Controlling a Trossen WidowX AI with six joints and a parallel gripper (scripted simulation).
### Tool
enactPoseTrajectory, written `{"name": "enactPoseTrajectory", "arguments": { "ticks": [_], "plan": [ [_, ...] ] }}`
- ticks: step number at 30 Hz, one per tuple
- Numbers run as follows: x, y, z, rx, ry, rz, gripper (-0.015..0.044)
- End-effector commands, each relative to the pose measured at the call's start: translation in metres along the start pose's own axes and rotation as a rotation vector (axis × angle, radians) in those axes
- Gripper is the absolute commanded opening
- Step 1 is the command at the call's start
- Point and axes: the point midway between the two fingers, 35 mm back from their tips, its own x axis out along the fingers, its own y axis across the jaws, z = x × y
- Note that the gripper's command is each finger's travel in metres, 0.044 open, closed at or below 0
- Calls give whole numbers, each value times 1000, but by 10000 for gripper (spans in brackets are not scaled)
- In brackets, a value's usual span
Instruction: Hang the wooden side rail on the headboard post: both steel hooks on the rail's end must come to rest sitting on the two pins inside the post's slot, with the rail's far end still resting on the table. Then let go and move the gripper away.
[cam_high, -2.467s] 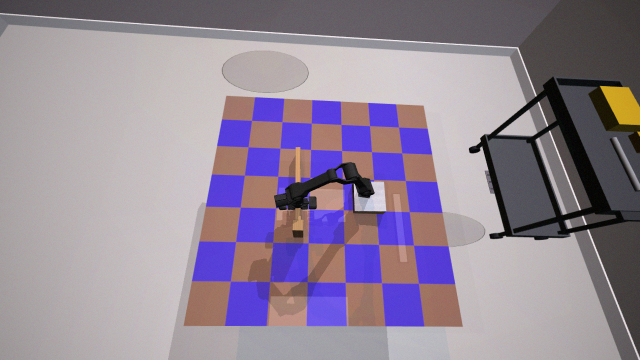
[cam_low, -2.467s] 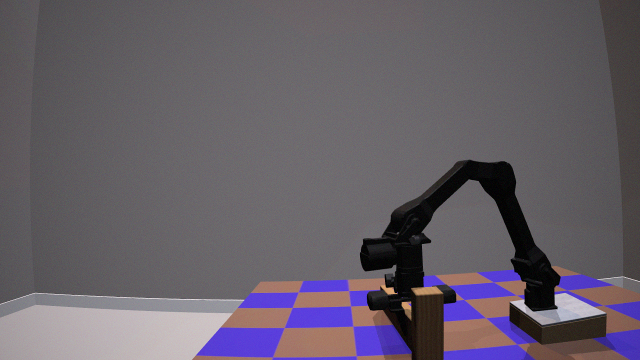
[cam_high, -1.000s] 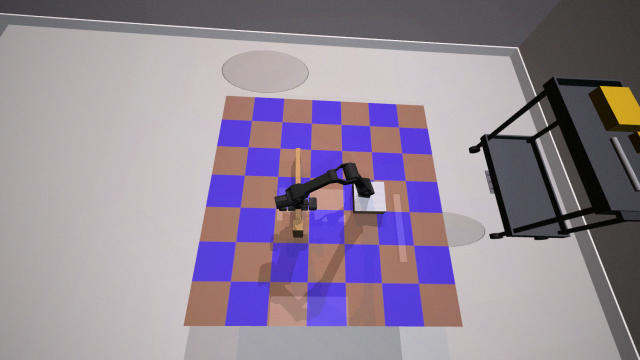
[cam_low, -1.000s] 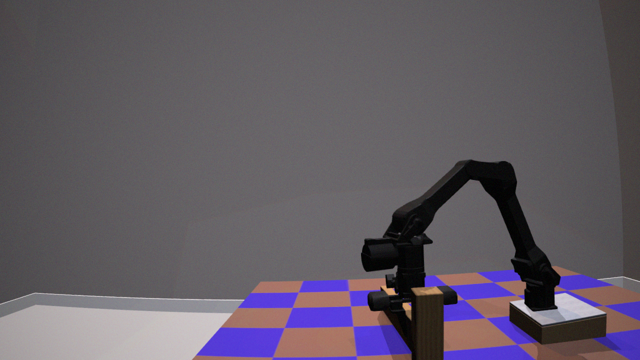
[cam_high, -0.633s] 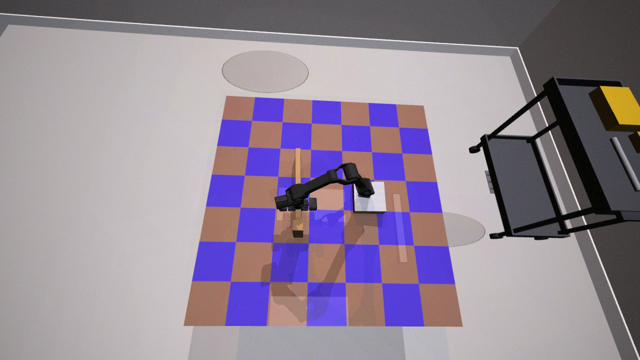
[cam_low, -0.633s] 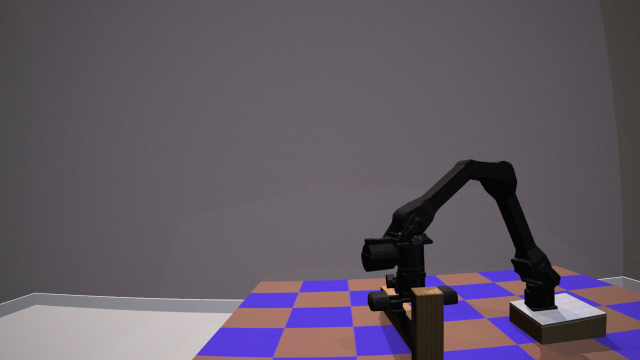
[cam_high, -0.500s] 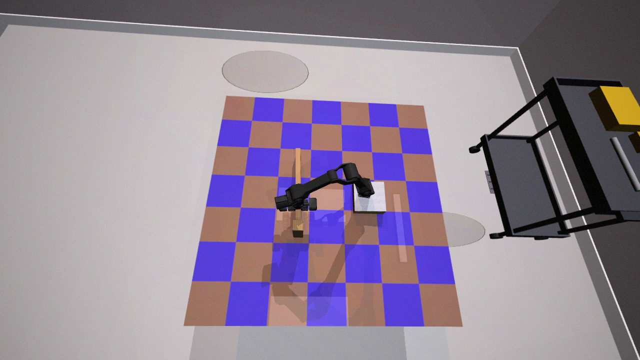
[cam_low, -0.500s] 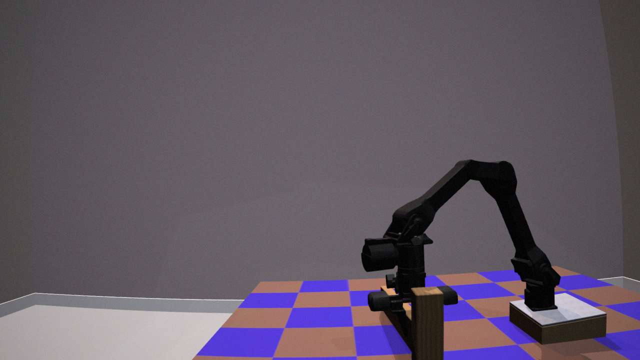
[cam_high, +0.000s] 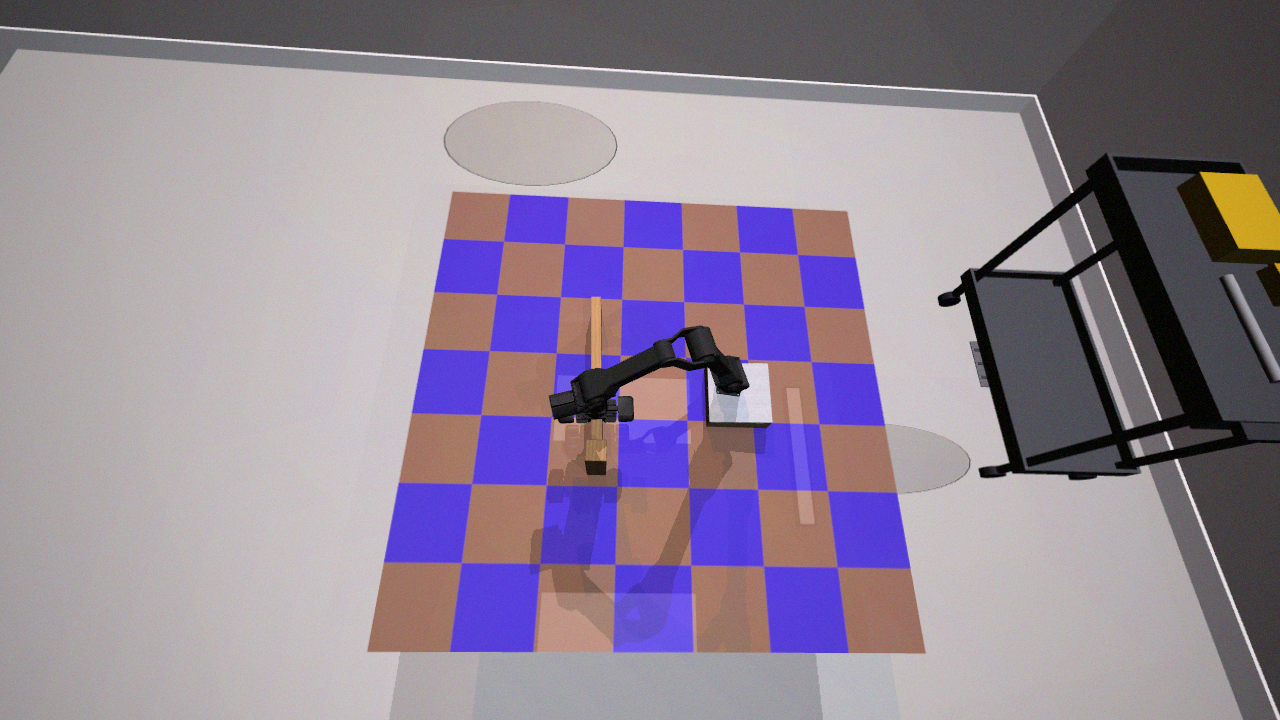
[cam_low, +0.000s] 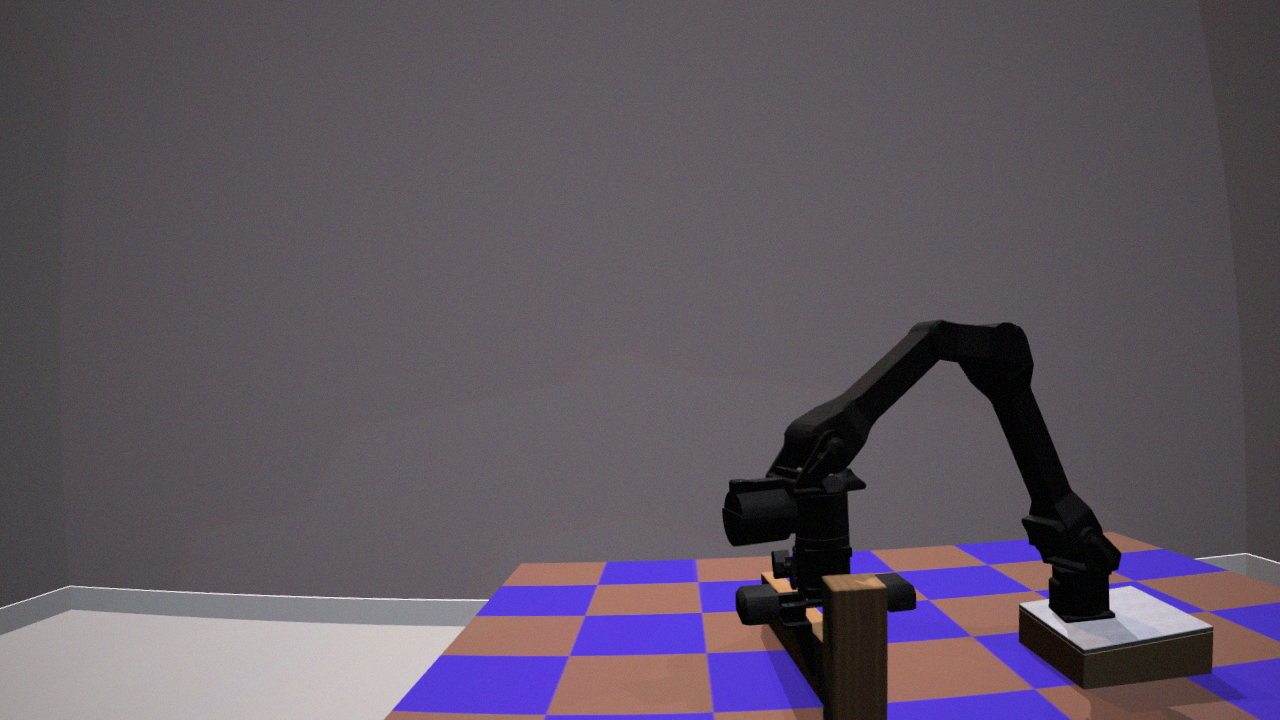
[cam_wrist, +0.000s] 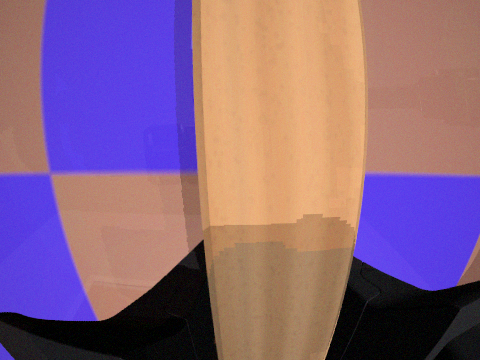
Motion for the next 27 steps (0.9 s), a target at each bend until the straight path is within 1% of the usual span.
{"name": "enactPoseTrajectory", "arguments": {
  "ticks": [1, 27],
  "plan": [
    [-4, 4, -2, 4, 7, 14, 0],
    [0, 4, -2, 4, 7, 14, 0]
  ]
}}
